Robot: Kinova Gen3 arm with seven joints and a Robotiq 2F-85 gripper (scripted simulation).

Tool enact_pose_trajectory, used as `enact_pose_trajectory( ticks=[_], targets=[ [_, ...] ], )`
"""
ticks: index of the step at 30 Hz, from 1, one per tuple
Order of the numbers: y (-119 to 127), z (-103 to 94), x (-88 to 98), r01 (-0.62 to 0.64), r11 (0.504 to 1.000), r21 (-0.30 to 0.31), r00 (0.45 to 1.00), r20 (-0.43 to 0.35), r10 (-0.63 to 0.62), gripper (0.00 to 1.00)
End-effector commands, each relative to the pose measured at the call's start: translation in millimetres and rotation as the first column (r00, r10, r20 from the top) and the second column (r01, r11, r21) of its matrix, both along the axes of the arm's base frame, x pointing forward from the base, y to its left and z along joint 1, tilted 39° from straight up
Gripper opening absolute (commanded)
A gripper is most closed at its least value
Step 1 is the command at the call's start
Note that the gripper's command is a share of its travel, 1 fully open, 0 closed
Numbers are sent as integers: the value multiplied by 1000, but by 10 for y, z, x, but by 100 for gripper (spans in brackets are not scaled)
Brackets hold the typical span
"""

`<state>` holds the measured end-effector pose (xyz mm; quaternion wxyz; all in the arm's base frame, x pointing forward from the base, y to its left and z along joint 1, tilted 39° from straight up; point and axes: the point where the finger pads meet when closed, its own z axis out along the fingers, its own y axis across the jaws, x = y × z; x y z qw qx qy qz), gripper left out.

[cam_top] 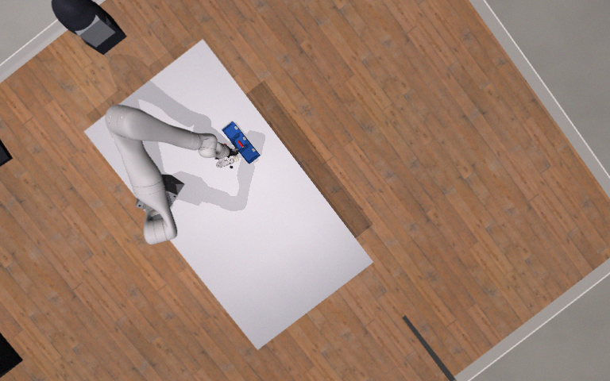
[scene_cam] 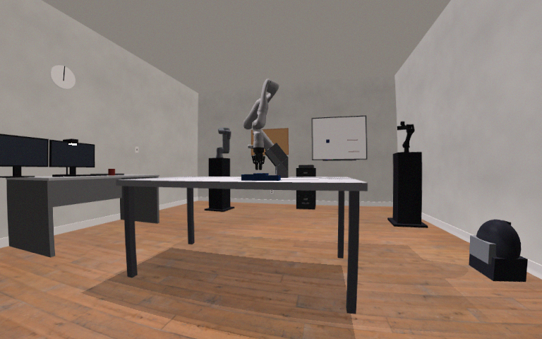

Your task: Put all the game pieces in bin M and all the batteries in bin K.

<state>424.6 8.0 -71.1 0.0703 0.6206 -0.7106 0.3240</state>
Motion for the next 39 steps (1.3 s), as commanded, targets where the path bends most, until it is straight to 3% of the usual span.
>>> enact_pose_trajectory(
  ticks=[1, 14, 39],
  targets=[
    [-48, -89, 59, -6, 1000, -2, 1000, 2, 6, 41],
    [-323, -401, 179, -5, 1000, -3, 1000, 1, 5, 41],
    [-337, -498, 190, -5, 1000, 5, 1000, -2, 5, 41]
  ],
)
